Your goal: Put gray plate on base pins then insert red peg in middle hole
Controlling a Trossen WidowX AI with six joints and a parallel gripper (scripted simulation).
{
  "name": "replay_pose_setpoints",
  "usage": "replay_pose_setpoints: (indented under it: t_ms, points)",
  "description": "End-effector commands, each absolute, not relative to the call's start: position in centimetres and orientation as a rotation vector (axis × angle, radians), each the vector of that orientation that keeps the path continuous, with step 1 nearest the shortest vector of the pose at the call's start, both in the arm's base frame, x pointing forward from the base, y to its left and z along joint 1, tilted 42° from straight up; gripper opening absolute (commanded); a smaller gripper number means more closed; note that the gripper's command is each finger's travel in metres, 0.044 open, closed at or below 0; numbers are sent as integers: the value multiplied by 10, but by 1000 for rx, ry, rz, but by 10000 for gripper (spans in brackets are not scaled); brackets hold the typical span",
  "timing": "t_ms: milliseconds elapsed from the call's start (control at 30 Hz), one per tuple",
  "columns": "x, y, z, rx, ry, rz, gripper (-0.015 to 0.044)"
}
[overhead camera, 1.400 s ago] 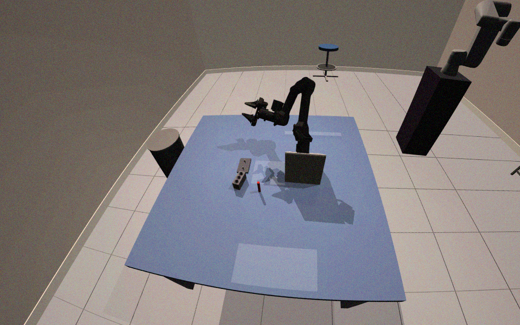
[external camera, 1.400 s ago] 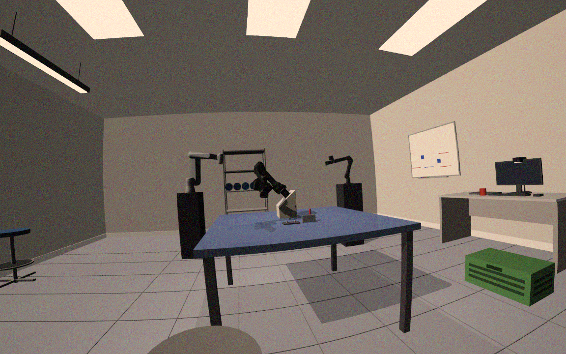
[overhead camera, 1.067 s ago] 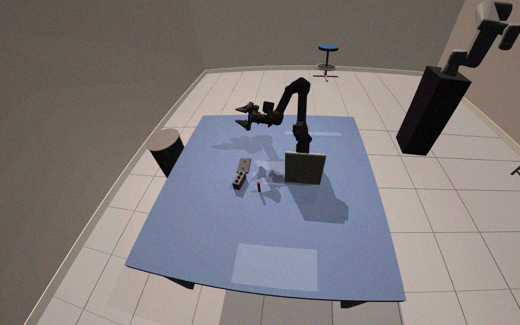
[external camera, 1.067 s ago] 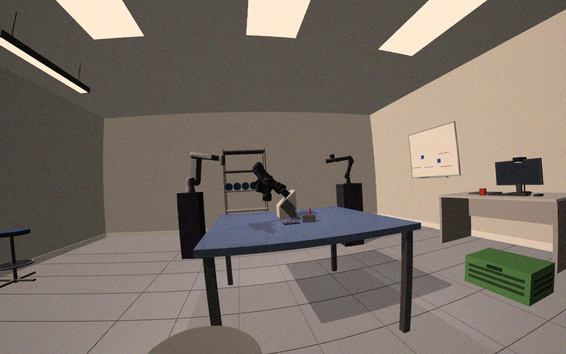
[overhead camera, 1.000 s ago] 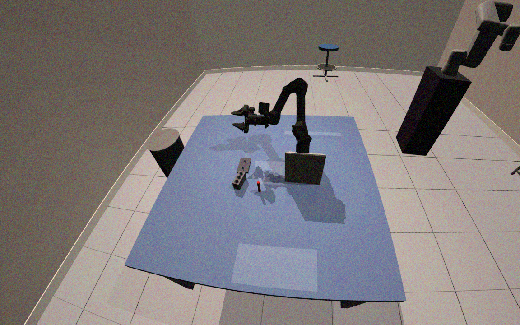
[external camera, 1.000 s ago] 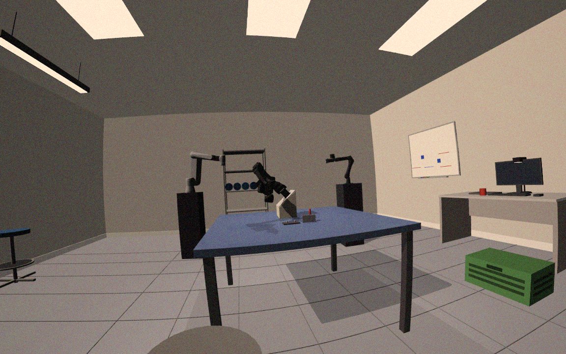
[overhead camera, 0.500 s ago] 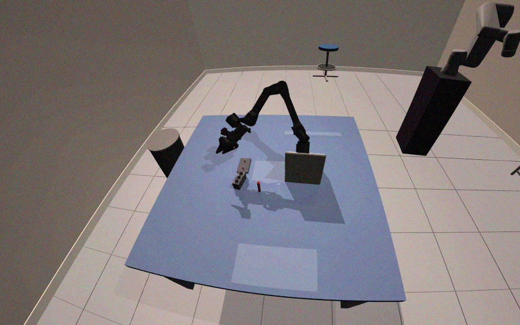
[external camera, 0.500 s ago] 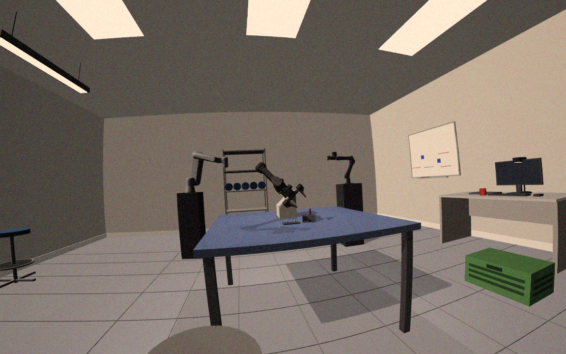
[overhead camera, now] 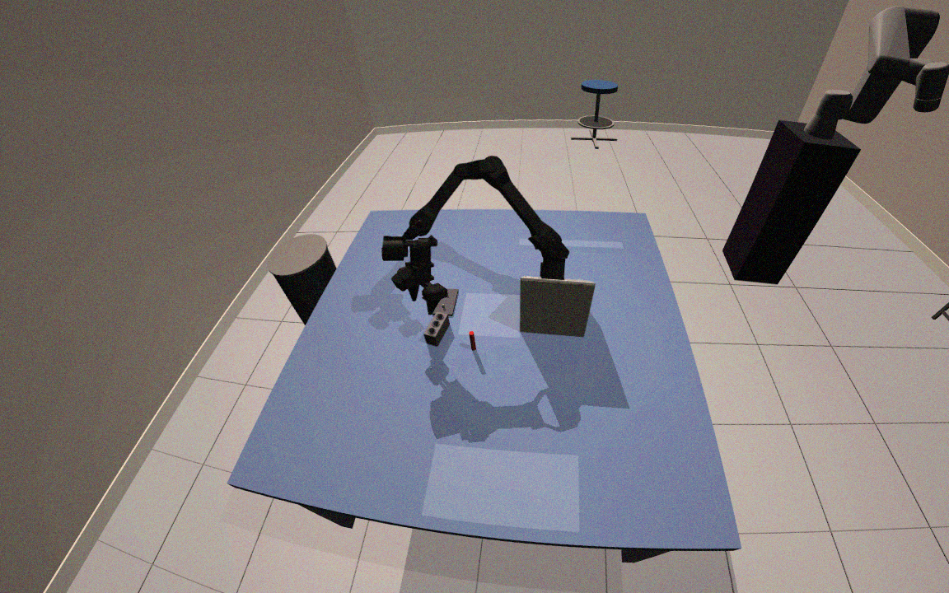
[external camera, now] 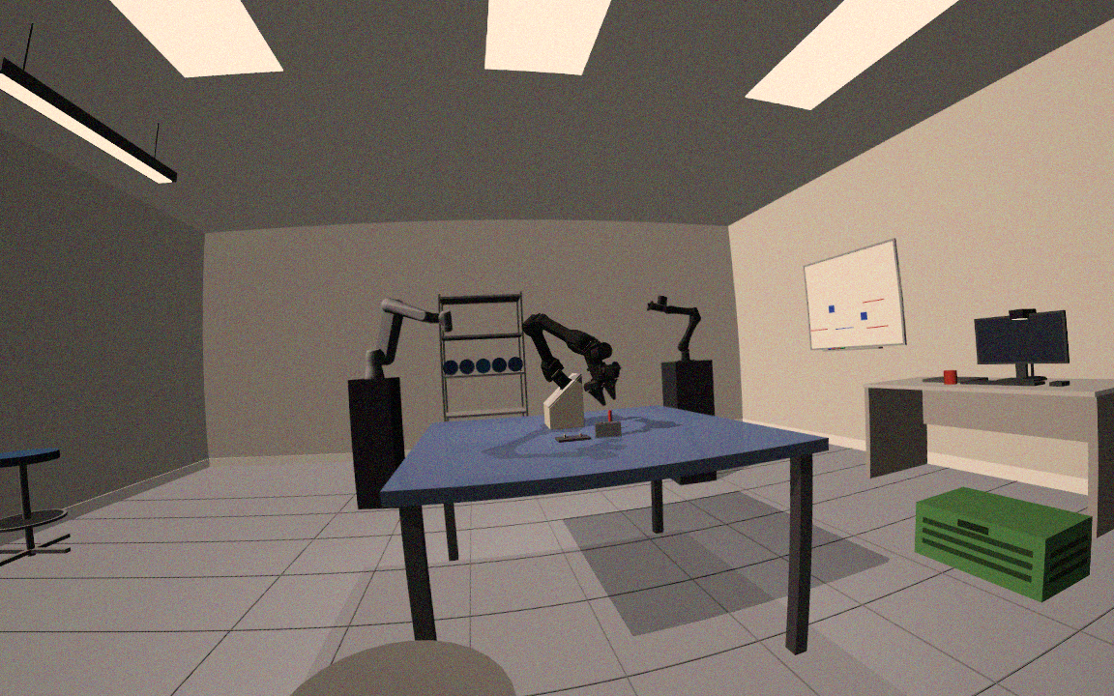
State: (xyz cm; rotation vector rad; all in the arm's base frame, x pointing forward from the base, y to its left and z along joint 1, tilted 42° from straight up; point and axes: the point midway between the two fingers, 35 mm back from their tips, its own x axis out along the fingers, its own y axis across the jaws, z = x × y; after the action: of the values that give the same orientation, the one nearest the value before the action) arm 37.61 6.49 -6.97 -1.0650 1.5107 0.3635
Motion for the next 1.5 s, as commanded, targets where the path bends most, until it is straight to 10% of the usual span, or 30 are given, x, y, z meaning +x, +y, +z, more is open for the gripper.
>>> replay_pose_setpoints:
  t_ms: [0,1467]
  points:
    - [352,81,-60,-1625,1691,590,440]
    - [355,4,-145,-1628,1693,587,440]
